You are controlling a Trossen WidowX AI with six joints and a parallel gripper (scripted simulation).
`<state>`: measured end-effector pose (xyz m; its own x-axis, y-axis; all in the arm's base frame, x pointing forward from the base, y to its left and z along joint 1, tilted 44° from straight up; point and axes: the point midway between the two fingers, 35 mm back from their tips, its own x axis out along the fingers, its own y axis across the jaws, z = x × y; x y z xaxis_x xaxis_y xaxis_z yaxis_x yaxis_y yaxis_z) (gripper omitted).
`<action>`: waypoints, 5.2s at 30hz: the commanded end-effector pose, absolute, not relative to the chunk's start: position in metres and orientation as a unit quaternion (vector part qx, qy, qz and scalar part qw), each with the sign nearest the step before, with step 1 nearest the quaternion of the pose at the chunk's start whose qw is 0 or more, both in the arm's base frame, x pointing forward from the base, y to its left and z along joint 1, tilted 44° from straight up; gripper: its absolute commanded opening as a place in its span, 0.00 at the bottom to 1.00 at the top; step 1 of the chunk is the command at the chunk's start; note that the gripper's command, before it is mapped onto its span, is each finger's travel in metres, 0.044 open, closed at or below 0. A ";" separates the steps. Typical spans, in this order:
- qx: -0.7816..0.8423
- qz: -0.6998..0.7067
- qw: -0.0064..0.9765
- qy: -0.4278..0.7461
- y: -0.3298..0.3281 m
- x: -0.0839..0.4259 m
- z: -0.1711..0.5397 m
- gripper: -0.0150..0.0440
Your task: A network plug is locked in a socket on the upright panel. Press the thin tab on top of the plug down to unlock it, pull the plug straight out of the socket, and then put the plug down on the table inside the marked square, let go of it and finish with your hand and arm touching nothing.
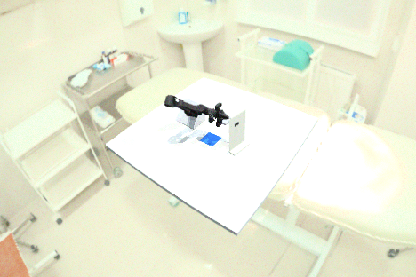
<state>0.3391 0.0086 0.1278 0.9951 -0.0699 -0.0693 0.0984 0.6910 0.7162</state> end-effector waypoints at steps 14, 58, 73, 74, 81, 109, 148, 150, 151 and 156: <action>0.393 -0.045 0.918 0.016 0.038 0.332 0.154 0.25; 0.465 -0.402 0.787 0.047 -0.043 0.266 0.087 0.25; 0.433 -0.530 0.729 -0.016 -0.082 0.217 0.083 0.25; 0.430 -0.535 0.727 -0.021 -0.084 0.214 0.084 0.25; 0.428 -0.540 0.724 -0.024 -0.087 0.213 0.082 0.25; 0.431 -0.543 0.720 -0.020 -0.102 0.214 0.061 0.25; 0.428 -0.540 0.724 -0.024 -0.125 0.207 0.042 0.25; 0.427 -0.540 0.725 -0.025 -0.126 0.206 0.042 0.25; 0.427 -0.540 0.725 -0.025 -0.127 0.206 0.042 0.25; 0.427 -0.540 0.725 -0.025 -0.128 0.206 0.041 0.25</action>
<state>0.2057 -0.1270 0.0420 0.4139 -0.8065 -0.4222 0.7604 0.0514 0.6474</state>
